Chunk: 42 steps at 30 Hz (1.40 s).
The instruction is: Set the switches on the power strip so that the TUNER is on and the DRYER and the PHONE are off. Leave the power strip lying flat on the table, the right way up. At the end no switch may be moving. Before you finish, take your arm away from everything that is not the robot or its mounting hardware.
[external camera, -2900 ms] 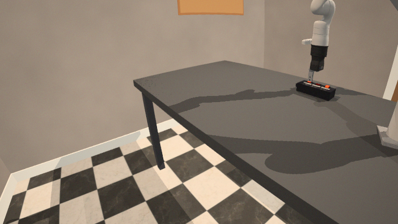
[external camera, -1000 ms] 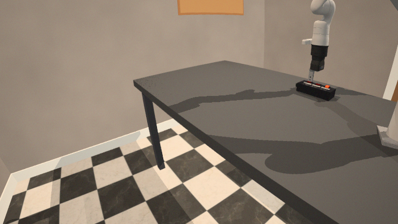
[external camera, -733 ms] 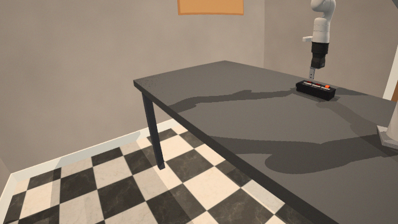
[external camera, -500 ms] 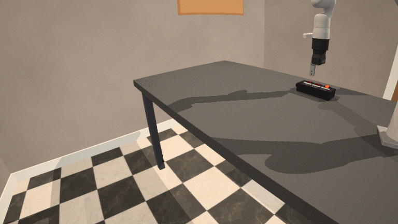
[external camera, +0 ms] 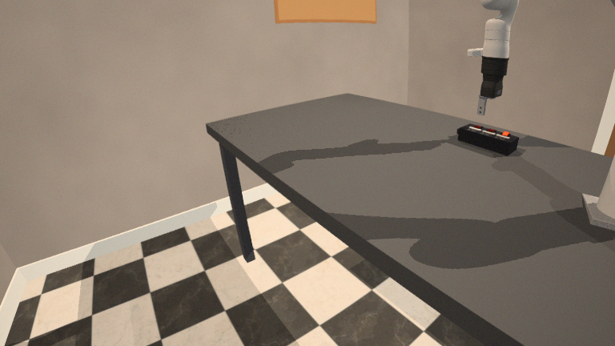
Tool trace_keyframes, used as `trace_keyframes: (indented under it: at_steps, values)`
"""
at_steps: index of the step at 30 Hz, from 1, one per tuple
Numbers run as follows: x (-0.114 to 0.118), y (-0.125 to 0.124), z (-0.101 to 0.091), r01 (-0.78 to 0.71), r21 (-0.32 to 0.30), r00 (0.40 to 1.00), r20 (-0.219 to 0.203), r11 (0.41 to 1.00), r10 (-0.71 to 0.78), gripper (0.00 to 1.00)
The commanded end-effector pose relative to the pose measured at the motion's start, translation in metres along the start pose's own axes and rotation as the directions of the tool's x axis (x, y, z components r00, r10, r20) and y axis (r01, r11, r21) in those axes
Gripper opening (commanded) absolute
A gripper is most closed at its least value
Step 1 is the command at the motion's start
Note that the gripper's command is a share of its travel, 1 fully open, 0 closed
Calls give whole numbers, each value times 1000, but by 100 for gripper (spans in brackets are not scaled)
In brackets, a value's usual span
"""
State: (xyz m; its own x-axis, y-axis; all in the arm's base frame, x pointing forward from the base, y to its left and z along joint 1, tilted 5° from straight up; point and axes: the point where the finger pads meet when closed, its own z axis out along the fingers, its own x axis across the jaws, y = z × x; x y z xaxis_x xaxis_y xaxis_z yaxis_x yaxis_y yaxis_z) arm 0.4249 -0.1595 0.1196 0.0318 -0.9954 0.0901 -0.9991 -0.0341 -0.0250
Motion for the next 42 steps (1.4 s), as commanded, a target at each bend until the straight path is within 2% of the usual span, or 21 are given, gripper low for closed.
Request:
trace_keyframes:
  at_steps: [1,6,7,15,24,26,33,37,42]
  values:
    - [0,-1,-1,0,2,1000,0,1000,0,0]
    - [0,-1,-1,0,2,1000,0,1000,0,0]
    - [0,-1,-1,0,2,1000,0,1000,0,100]
    - [0,-1,-10,0,2,1000,0,1000,0,100]
    - [0,0,-58,0,2,1000,0,1000,0,100]
    - [0,0,-58,0,2,1000,0,1000,0,100]
    - [0,0,-92,0,2,1000,0,1000,0,100]
    - [0,0,-100,0,2,1000,0,1000,0,100]
    - [0,0,-101,0,2,1000,0,1000,0,100]
